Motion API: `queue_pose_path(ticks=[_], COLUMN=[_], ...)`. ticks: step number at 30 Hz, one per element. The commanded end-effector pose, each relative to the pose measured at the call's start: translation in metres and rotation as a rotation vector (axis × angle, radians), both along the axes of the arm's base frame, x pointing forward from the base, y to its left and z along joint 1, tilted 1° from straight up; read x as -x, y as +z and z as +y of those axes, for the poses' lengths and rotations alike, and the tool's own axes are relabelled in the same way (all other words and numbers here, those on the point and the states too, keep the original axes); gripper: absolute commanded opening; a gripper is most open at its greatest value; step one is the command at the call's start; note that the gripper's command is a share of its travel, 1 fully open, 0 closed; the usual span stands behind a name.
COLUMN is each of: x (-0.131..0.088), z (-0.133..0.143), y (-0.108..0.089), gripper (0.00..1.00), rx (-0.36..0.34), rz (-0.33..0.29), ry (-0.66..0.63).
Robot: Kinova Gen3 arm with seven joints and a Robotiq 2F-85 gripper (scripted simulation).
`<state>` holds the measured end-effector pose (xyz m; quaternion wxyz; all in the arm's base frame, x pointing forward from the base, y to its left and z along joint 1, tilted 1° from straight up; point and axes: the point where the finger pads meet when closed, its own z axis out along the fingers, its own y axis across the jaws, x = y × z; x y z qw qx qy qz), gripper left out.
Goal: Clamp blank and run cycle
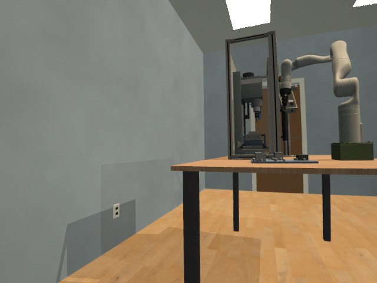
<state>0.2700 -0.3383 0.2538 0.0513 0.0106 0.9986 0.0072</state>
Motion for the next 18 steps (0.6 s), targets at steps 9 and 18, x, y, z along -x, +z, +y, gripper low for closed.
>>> queue_pose_path(ticks=[9, 18], x=[-0.0004, -0.0011], z=[0.0020, 0.0100], y=[0.0006, 0.0010], gripper=[0.39, 0.39], rx=[0.002, 0.004], rz=[-0.001, -0.003], ry=[-0.001, -0.004])
